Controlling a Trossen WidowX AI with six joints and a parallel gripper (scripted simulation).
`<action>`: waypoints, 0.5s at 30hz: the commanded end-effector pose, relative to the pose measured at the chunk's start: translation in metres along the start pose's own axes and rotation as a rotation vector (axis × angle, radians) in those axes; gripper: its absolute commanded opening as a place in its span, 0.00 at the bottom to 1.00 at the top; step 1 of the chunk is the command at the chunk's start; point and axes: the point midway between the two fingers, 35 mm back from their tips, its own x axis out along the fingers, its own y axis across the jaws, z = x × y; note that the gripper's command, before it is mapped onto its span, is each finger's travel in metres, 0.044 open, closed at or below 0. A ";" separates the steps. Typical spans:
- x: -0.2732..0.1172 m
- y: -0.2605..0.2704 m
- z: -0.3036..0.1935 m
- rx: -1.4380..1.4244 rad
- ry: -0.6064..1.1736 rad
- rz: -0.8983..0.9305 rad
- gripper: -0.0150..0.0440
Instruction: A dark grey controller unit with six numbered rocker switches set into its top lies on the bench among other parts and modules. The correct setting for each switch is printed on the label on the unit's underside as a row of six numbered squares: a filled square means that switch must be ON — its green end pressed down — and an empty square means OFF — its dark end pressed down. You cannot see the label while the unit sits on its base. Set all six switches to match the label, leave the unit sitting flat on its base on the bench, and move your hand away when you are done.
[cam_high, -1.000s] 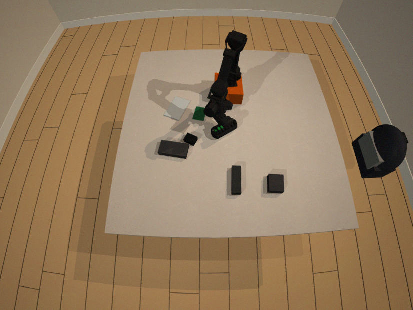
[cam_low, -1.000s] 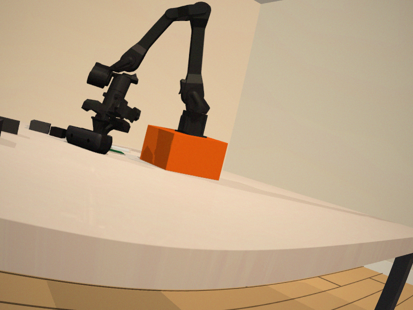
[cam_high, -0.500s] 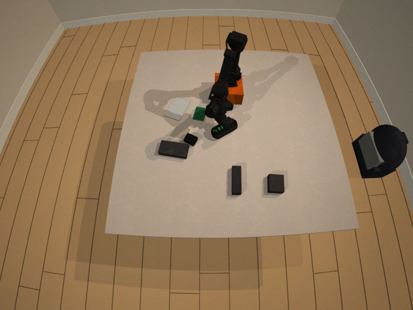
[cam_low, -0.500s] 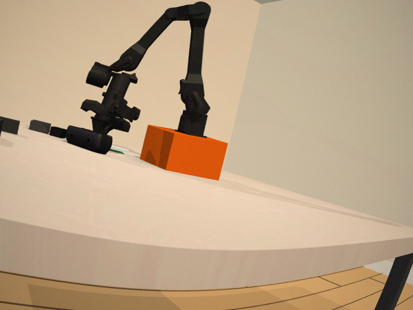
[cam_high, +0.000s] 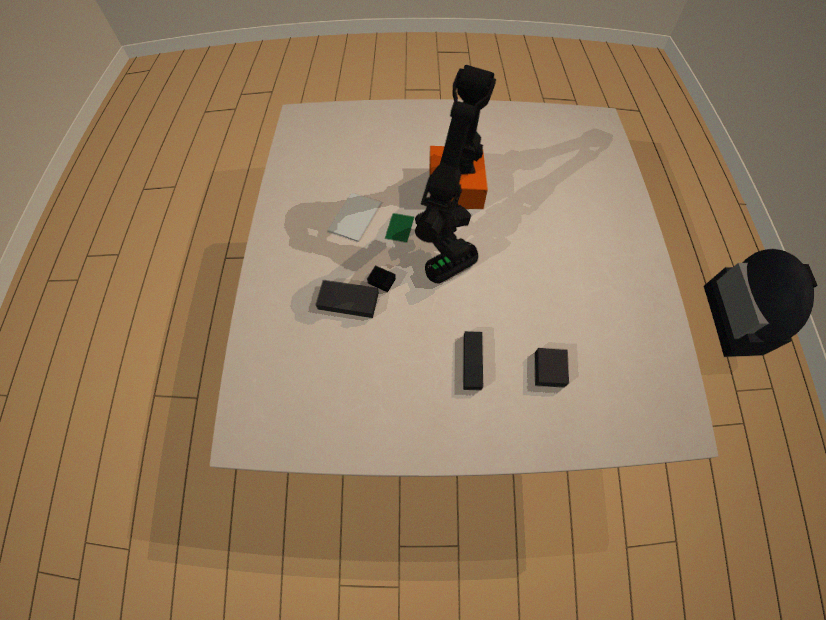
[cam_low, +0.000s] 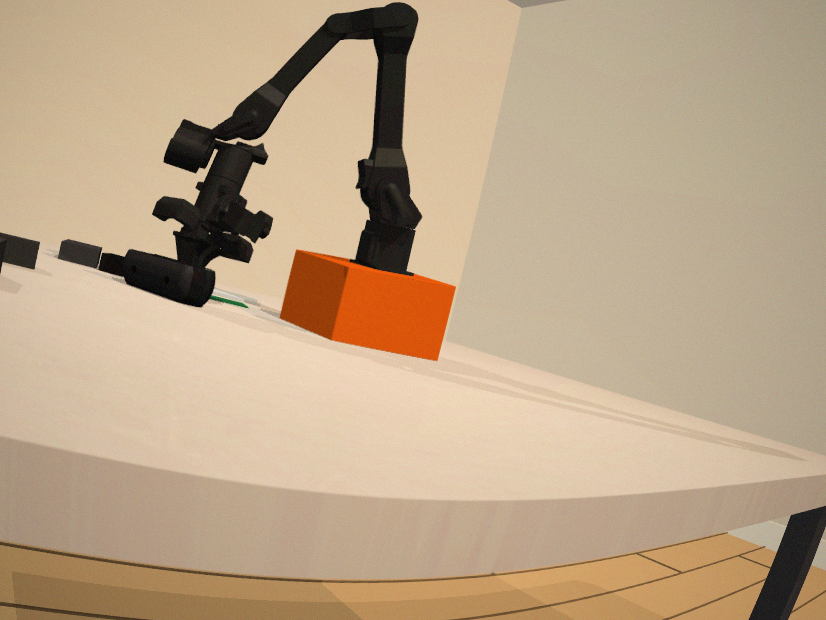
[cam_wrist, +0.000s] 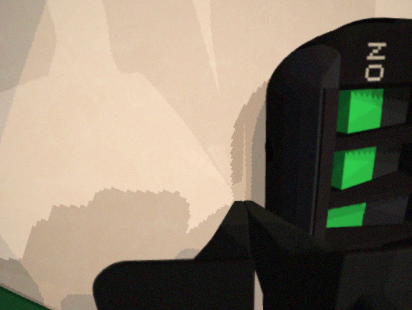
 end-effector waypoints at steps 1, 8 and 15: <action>0.001 -0.014 -0.002 -0.013 0.003 -0.023 0.25; 0.003 -0.023 -0.002 -0.013 0.003 -0.024 0.25; 0.005 -0.032 -0.001 -0.013 0.003 -0.025 0.25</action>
